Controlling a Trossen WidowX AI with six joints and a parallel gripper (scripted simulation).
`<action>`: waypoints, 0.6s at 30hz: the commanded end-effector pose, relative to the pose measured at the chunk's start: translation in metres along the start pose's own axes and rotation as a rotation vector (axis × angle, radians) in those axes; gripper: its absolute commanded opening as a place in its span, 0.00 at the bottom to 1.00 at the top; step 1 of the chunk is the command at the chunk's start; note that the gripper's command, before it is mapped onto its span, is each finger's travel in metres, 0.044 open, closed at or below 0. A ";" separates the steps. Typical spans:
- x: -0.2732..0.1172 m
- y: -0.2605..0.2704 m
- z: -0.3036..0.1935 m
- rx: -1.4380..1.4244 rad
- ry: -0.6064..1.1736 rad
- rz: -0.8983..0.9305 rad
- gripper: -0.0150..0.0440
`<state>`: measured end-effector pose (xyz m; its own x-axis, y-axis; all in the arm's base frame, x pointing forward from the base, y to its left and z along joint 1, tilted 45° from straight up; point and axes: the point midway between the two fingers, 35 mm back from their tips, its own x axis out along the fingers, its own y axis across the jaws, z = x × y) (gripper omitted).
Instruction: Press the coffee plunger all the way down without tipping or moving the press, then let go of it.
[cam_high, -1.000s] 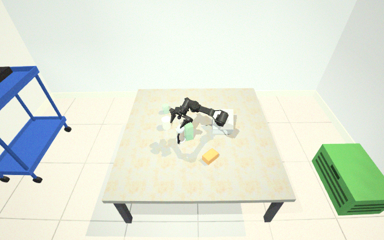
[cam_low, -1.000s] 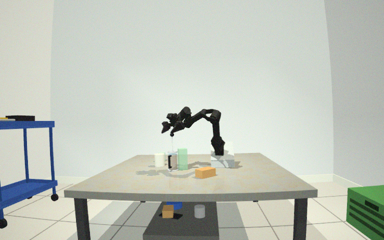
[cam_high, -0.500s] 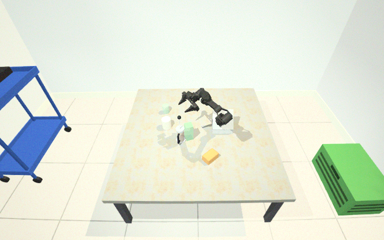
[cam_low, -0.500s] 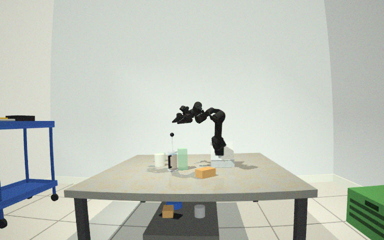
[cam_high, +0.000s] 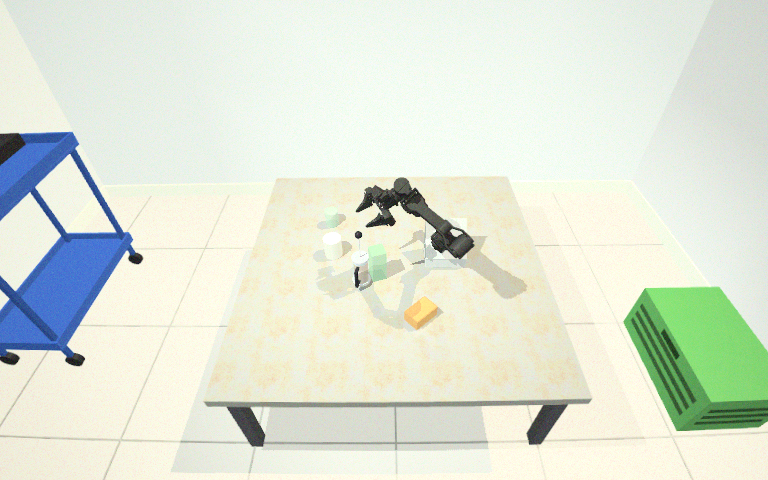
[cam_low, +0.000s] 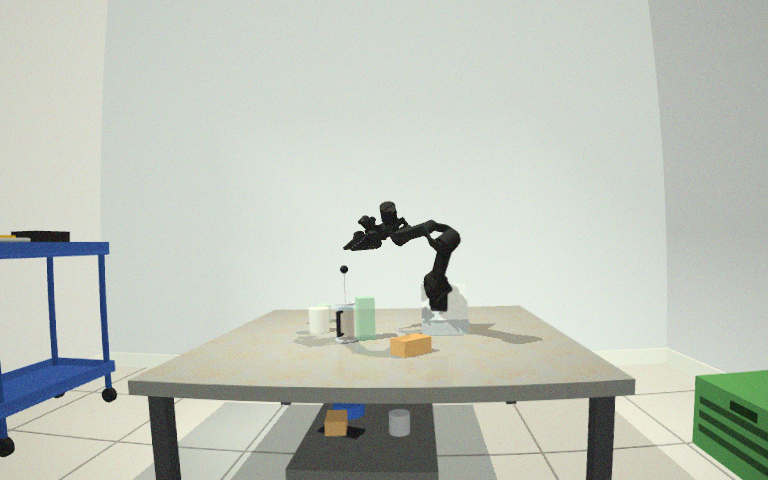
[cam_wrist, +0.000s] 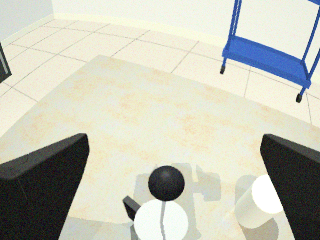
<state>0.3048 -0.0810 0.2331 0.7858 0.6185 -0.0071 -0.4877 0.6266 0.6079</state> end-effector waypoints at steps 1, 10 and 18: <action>0.007 0.011 -0.047 0.084 0.100 -0.101 1.00; 0.008 0.011 -0.047 0.088 0.102 -0.102 1.00; 0.010 0.010 -0.047 0.088 0.103 -0.101 1.00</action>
<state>0.2901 -0.0483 0.2038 0.7857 0.6024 -0.1406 -0.3742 0.6437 0.6675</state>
